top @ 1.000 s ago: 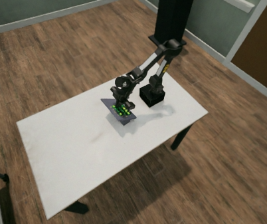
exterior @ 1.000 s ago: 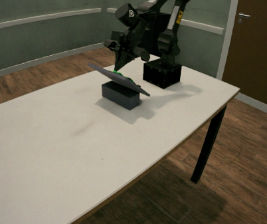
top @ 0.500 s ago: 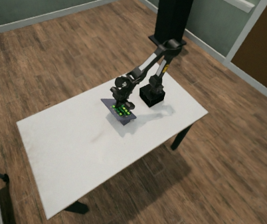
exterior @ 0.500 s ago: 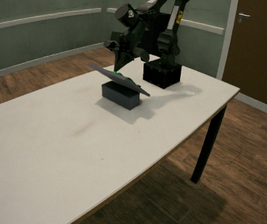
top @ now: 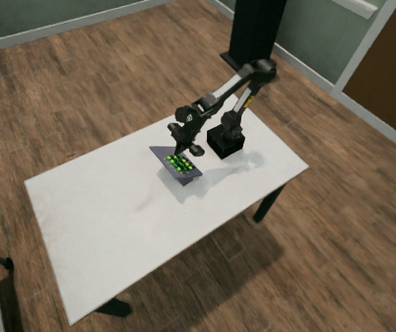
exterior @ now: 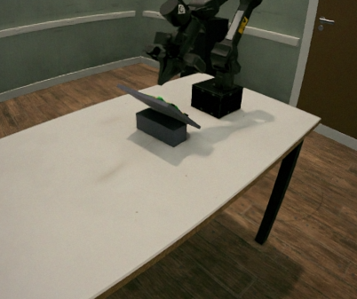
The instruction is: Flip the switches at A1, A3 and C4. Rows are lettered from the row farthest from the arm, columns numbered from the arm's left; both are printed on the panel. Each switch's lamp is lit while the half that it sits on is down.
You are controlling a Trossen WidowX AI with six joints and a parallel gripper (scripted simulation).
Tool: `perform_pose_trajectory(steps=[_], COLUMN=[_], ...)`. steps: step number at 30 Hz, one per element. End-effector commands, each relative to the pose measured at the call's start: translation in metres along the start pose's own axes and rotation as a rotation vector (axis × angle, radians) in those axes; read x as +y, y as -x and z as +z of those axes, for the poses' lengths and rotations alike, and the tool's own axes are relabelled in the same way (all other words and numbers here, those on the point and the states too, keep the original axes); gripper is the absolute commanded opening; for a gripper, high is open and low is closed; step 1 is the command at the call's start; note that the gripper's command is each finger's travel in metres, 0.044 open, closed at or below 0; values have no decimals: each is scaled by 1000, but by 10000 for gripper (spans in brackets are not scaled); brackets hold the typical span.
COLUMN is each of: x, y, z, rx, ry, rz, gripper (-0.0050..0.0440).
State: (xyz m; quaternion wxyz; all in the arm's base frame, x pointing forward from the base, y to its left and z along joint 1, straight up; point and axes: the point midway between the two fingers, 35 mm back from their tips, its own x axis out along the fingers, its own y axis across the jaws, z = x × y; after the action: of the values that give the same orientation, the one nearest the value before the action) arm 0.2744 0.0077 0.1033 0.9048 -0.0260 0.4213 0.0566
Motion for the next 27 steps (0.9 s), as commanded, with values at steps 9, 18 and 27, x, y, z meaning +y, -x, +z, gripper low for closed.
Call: perform_pose_trajectory(steps=[9,18,27], x=[-2,-23,-24], y=[31,29,21], z=[-7,-82,-81], rx=[-12,-12,0], ry=[5,5,3], rz=[3,3,5], gripper=[-50,-50,-50])
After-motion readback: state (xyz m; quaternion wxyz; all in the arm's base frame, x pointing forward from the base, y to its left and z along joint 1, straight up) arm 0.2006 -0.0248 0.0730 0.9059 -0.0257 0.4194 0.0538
